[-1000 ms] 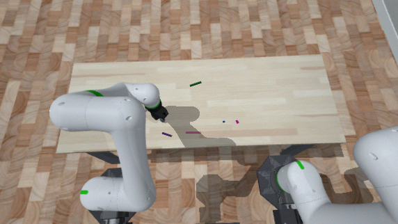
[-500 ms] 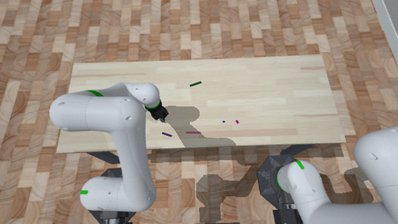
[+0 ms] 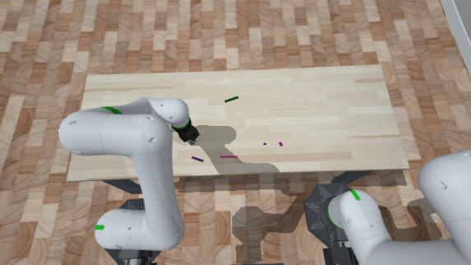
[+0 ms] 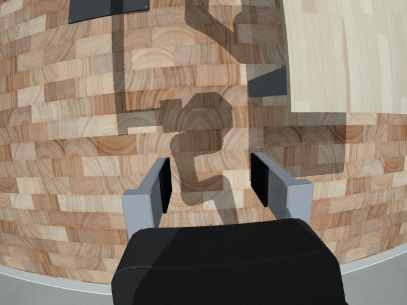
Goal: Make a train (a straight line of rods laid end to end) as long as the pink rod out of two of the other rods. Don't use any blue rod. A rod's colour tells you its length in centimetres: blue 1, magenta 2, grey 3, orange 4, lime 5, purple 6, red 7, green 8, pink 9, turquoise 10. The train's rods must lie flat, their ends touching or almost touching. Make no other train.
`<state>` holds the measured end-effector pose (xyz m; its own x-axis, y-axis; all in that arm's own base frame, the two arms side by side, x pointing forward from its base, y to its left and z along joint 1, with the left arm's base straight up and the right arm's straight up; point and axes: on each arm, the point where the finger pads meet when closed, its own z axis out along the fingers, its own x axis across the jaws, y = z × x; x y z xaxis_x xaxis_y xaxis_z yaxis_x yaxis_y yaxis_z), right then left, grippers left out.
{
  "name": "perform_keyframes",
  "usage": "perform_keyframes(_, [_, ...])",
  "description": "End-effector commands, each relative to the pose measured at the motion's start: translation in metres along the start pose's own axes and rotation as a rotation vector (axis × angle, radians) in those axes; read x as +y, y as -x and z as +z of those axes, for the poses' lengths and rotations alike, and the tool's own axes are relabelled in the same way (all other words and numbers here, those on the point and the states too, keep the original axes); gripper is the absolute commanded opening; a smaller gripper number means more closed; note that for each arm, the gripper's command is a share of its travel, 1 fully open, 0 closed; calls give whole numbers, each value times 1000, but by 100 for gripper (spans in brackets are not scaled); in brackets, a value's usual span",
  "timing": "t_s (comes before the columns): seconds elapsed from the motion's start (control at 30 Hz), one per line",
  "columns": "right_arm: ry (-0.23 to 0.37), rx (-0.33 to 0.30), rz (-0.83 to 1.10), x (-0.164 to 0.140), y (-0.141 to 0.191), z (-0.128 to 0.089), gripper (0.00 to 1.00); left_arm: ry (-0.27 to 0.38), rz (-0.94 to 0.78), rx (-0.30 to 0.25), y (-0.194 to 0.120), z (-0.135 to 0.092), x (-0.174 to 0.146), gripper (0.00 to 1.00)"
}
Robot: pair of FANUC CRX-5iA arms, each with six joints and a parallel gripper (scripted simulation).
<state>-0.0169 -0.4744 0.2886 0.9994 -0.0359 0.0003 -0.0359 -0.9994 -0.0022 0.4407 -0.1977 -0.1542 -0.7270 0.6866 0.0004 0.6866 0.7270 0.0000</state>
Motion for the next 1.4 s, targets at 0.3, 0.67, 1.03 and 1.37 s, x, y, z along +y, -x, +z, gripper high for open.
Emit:
perform_keyframes(0.3, [2, 0, 0, 0, 0, -1, 100, 1, 0, -2, 1, -1, 0, 54])
perform_keyframes(0.67, [2, 0, 0, 0, 0, -1, 100, 1, 0, -2, 1, -23, 0, 54])
perform_keyframes(1.03, [2, 0, 0, 0, 0, -1, 100, 1, 0, -2, 1, -70, 0, 54])
perform_keyframes(1.37, [2, 0, 0, 0, 0, -1, 100, 1, 0, -2, 1, -91, 0, 54])
